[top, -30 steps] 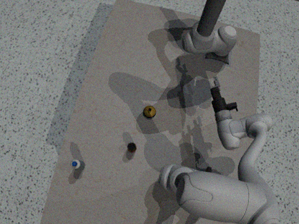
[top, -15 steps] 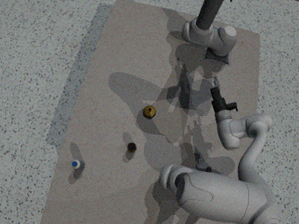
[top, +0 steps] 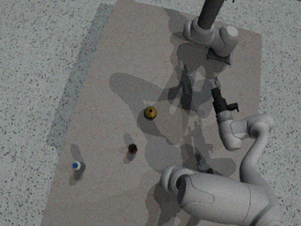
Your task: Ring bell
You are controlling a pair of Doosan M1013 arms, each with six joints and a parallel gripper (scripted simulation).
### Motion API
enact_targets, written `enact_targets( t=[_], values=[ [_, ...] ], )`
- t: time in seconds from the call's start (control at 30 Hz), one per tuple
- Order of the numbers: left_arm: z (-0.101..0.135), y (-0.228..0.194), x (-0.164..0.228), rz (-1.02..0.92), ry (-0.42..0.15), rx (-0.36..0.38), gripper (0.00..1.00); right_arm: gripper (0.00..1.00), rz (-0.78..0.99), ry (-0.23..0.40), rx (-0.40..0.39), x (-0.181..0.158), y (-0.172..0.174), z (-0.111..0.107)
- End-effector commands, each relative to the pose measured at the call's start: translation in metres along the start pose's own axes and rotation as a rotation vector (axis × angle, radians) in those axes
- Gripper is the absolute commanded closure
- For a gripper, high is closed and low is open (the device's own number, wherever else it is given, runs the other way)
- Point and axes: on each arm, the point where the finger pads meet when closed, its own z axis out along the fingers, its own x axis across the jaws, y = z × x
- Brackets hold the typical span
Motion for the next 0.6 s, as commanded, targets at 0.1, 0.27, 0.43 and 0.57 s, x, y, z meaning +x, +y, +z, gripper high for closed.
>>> enact_targets(
  t=[0.1,0.27,0.43,0.57],
  values=[
    [0.019,0.041,-0.021,-0.060,-0.035,-0.131,0.00,0.00,0.000,0.001,-0.001,0.000,0.000,-0.001],
    [0.032,0.086,-0.038,-0.125,-0.068,-0.265,0.00,0.00,0.000,0.001,-0.001,0.000,0.000,-0.001],
    [0.041,0.145,-0.057,-0.215,-0.108,-0.443,0.00,0.00,0.000,0.001,-0.001,0.000,0.000,-0.001],
    [0.041,0.190,-0.066,-0.289,-0.135,-0.578,0.00,0.00,0.000,0.001,-0.001,0.000,0.000,-0.001]
  ],
)
